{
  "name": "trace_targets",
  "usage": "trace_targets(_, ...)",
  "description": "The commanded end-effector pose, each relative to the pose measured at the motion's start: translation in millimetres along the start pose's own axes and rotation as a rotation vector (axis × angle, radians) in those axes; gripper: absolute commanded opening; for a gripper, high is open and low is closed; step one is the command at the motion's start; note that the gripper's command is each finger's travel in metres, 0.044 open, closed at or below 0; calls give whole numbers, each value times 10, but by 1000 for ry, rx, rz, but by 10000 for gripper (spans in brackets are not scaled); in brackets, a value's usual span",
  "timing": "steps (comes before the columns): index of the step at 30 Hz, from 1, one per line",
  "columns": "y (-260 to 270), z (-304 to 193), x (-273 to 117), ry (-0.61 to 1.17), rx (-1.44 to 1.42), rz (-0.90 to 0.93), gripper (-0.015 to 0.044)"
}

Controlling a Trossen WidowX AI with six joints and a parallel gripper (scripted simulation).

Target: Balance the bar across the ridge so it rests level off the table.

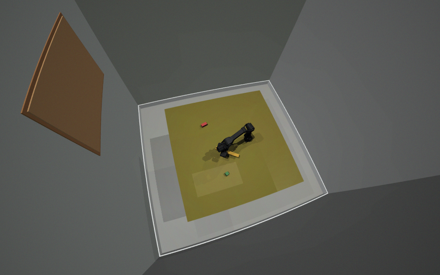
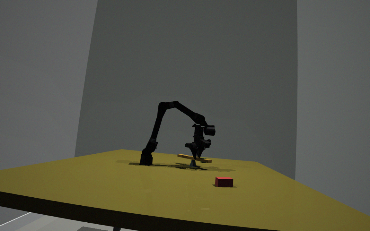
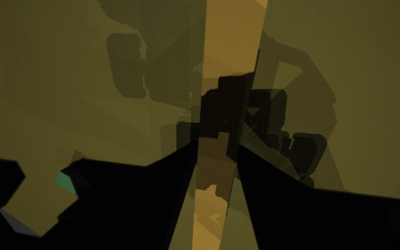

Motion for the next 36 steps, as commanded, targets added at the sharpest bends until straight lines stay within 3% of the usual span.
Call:
trace_targets(1,0,0,0,0,0,0,172)
trace_targets(19,0,0,0,0,0,0,185)
trace_targets(29,0,0,0,0,0,0,440)
trace_targets(33,13,8,-81,0,0,0,440)
trace_targets(36,42,26,-436,0,0,1,440)
Point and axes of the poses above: the point midway between the two fingers, 35 mm back from their tips, its own x axis out along the fingers, its own y axis across the jaws, z = x × y, the point moved 3 cm from there along -x, back along the fingers, and after that the axes turned 5 degrees about x, right-handed, at the moved point
